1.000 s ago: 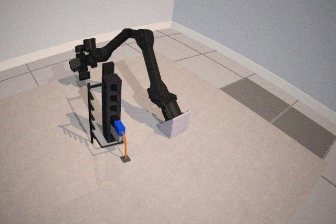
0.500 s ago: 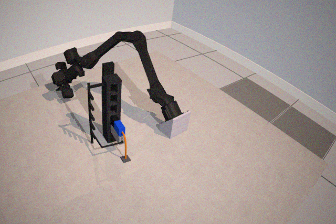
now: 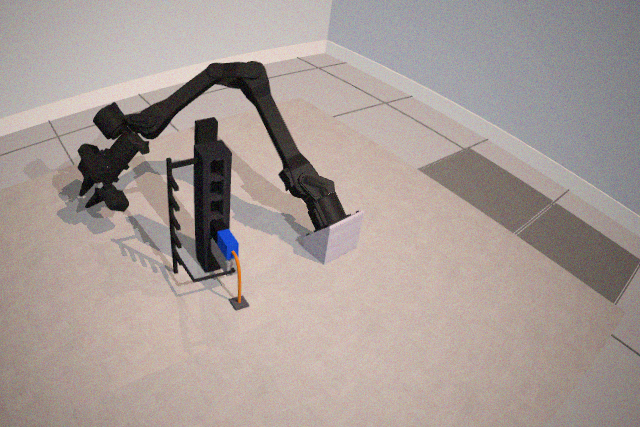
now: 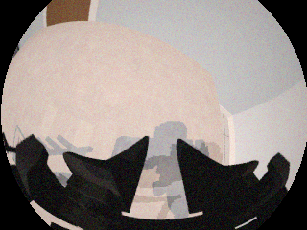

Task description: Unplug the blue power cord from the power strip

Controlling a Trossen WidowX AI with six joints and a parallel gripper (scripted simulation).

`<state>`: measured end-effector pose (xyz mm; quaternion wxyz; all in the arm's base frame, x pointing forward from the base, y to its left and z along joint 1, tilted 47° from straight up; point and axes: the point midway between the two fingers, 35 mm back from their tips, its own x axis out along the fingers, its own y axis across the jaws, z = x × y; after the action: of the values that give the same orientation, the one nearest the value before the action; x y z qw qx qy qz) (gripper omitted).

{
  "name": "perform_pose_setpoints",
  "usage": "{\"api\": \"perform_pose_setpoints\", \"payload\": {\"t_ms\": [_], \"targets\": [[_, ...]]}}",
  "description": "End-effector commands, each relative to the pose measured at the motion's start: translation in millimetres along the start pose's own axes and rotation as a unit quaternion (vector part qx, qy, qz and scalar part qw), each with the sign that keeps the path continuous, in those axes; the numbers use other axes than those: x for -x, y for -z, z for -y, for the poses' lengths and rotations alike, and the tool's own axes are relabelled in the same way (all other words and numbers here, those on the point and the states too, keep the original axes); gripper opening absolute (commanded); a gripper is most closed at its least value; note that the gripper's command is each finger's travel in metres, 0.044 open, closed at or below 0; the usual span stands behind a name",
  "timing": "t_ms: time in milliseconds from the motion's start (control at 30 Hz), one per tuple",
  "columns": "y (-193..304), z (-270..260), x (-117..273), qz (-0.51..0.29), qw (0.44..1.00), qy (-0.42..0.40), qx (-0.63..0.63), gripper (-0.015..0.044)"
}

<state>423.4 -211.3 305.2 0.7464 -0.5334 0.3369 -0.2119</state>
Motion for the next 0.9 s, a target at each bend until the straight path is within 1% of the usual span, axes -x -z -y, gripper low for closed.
{"api": "perform_pose_setpoints", "payload": {"t_ms": [0, 267, 533, 733, 867], "targets": [[-35, -25, 9, 0.027, 0.999, -0.034, 0.002, 0.0160], [-105, -97, 44, 0.076, 0.989, -0.123, 0.031, 0.0160], [-158, -169, 98, 0.114, 0.970, -0.200, 0.076, 0.0160], [-180, -221, 144, 0.128, 0.952, -0.251, 0.123, 0.0160], [-173, -256, 164, 0.107, 0.937, -0.285, 0.168, 0.0160]]}}
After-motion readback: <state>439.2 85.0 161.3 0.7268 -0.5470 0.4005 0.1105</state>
